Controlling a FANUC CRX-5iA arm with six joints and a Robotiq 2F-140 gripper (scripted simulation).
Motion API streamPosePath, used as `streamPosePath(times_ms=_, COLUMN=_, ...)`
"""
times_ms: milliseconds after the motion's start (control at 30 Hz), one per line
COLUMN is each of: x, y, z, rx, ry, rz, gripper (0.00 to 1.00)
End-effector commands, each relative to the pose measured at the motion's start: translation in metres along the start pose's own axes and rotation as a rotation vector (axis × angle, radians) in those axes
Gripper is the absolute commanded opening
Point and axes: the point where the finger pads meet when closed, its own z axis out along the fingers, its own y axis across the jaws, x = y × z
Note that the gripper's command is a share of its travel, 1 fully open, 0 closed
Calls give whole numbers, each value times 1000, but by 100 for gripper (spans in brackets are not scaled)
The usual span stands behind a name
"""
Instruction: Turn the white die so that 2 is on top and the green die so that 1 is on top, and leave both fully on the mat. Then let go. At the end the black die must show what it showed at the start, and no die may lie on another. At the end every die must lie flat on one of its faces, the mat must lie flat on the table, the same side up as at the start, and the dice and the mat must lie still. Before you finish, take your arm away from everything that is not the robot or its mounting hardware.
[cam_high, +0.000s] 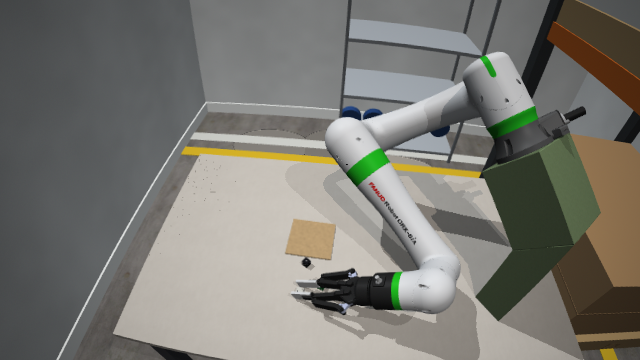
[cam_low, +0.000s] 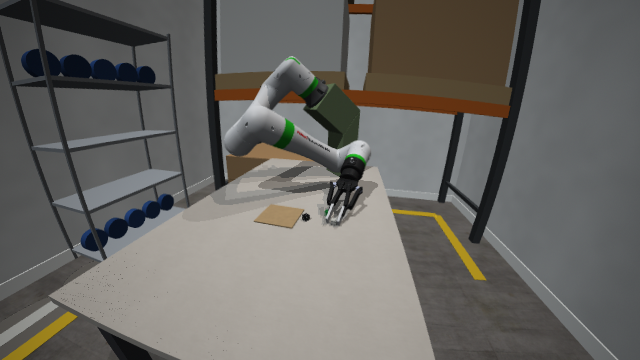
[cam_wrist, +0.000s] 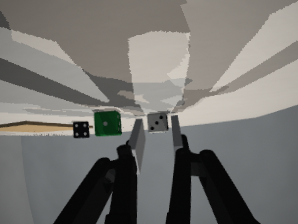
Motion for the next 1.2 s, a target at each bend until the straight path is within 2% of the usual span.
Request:
streamPosePath(times_ms=0, x=0, y=0, z=0, rx=0, ry=0, rz=0, gripper=21)
streamPosePath(times_ms=367, x=0, y=0, z=0, rx=0, ry=0, rz=0, gripper=21)
streamPosePath(times_ms=600, x=0, y=0, z=-8, rx=0, ry=0, rz=0, gripper=21)
streamPosePath(times_ms=933, x=0, y=0, z=-42, rx=0, ry=0, rz=0, gripper=21)
streamPosePath(times_ms=1167, x=0, y=0, z=-50, rx=0, ry=0, rz=0, gripper=21)
